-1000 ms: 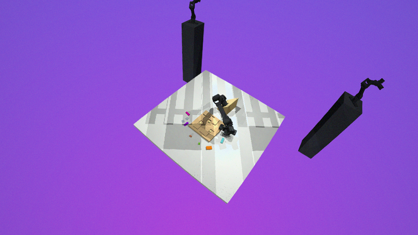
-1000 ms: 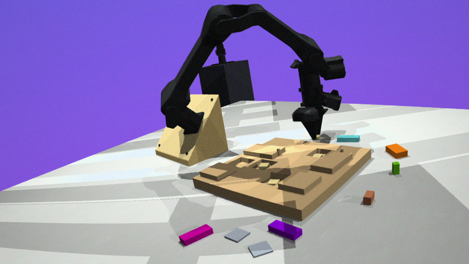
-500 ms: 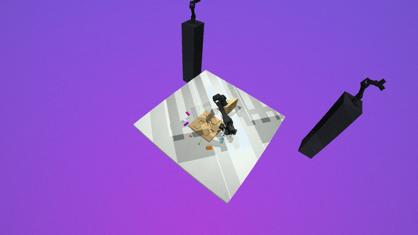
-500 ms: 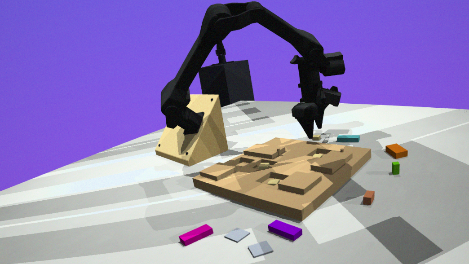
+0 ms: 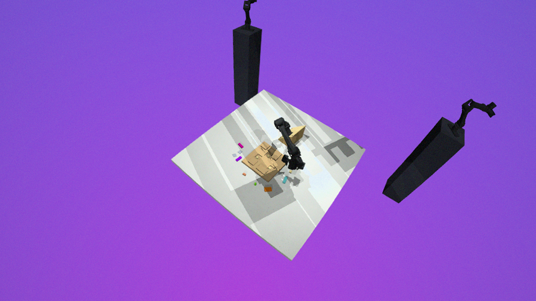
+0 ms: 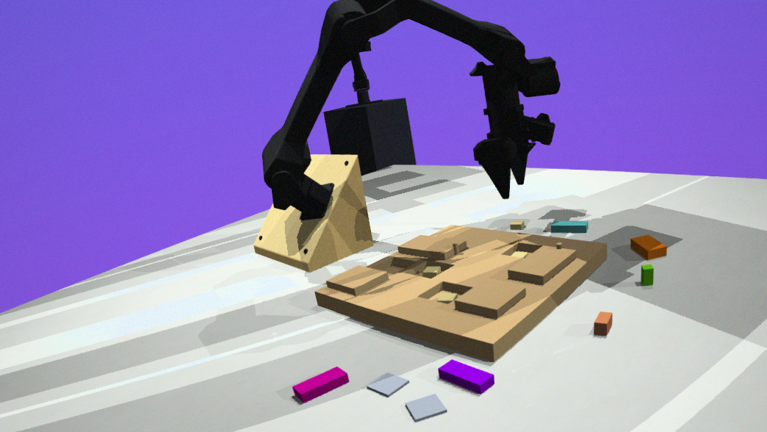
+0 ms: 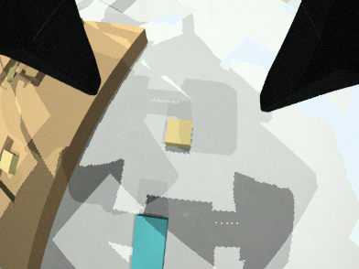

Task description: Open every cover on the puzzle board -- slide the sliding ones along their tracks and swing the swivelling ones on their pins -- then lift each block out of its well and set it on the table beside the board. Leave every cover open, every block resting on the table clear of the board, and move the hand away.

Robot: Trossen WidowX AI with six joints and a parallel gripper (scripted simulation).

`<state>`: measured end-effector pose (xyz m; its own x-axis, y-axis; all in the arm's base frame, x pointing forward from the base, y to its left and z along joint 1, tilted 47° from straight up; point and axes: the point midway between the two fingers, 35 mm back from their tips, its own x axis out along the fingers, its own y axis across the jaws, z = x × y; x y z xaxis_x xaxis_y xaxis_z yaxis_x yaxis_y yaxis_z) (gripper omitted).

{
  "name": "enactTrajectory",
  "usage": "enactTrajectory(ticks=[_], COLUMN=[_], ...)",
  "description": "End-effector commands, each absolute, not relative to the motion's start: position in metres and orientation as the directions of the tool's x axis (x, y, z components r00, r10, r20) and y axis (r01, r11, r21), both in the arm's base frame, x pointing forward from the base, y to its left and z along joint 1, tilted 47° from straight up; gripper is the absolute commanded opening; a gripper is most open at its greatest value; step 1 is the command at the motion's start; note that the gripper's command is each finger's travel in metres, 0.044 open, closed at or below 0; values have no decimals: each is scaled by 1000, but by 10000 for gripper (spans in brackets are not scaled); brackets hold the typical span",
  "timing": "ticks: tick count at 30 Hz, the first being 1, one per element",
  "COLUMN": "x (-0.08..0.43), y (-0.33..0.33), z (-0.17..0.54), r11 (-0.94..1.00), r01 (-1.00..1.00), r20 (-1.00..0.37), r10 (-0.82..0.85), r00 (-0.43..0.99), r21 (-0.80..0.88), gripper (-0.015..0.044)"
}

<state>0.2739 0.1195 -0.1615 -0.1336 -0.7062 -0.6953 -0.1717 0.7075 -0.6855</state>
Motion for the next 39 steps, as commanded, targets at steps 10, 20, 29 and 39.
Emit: enactTrajectory(ticks=[10,20,29,39], x=[285,294,293,283], y=[113,74,37,2], z=[-124,-78,-41,-9], r11=[711,648,529,605], r01=[10,324,580,420], r20=[-706,-711,-709,-704], r10=[-697,-692,-694,-699], r00=[-128,-126,-125,-127], r21=[-703,-689,-619,-677], gripper=[256,0,0,0])
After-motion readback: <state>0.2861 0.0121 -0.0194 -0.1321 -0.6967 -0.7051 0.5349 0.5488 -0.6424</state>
